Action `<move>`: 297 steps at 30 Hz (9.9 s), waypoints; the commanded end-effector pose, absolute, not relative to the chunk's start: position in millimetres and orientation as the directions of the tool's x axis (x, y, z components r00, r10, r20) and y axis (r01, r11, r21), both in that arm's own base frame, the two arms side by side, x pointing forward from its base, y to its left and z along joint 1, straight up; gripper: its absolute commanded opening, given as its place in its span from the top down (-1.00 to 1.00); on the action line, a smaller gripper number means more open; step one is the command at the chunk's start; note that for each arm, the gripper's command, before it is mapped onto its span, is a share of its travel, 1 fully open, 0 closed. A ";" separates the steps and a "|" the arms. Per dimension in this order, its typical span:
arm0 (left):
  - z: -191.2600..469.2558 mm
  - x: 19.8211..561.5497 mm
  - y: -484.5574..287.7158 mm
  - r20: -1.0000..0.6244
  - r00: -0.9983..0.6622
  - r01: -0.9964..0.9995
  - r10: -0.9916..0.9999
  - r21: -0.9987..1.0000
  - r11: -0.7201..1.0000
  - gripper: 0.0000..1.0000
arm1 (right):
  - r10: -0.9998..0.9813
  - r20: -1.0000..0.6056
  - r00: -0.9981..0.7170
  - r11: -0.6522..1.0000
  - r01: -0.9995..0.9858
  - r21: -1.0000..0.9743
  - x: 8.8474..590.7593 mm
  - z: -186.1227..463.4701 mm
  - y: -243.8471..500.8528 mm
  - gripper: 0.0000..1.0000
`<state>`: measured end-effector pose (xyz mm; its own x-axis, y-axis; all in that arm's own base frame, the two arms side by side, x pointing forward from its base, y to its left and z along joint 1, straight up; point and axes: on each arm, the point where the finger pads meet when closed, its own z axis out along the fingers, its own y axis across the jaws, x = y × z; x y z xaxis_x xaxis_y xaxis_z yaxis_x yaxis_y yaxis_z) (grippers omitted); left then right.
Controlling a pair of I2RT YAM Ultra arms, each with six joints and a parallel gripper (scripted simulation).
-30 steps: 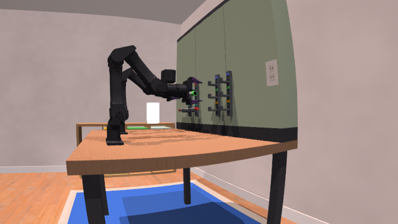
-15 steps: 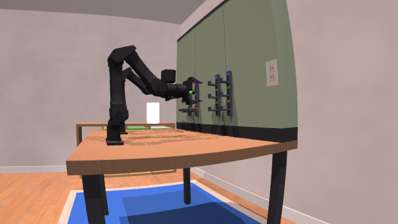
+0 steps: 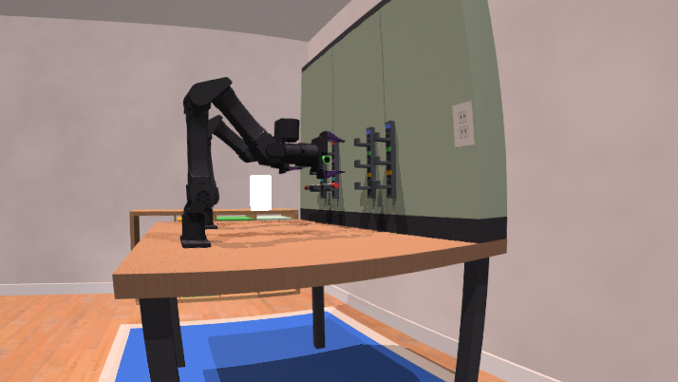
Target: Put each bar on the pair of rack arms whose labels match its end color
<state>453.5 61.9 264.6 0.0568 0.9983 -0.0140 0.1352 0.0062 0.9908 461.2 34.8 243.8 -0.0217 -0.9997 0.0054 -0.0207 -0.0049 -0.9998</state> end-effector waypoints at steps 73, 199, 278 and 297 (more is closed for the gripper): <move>307.8 446.6 49.4 0.001 0.057 -0.004 0.998 1.000 -0.001 1.00 | -1.000 0.000 -0.022 0.000 0.000 -1.000 461.7 247.9 36.9 -1.00; 300.9 446.1 -137.2 -0.002 0.058 -0.005 0.998 1.000 0.002 1.00 | -1.000 0.000 -0.022 0.000 0.000 -1.000 461.7 247.9 36.9 -1.00; 291.1 442.0 -137.3 -0.002 0.058 -0.005 0.998 1.000 0.002 1.00 | -1.000 0.000 -0.022 0.000 0.000 -1.000 461.7 247.9 36.9 -1.00; 289.2 441.5 -136.6 -0.002 0.058 -0.005 0.998 1.000 0.002 1.00 | -1.000 0.000 -0.022 0.000 0.000 -1.000 459.9 243.7 47.0 -1.00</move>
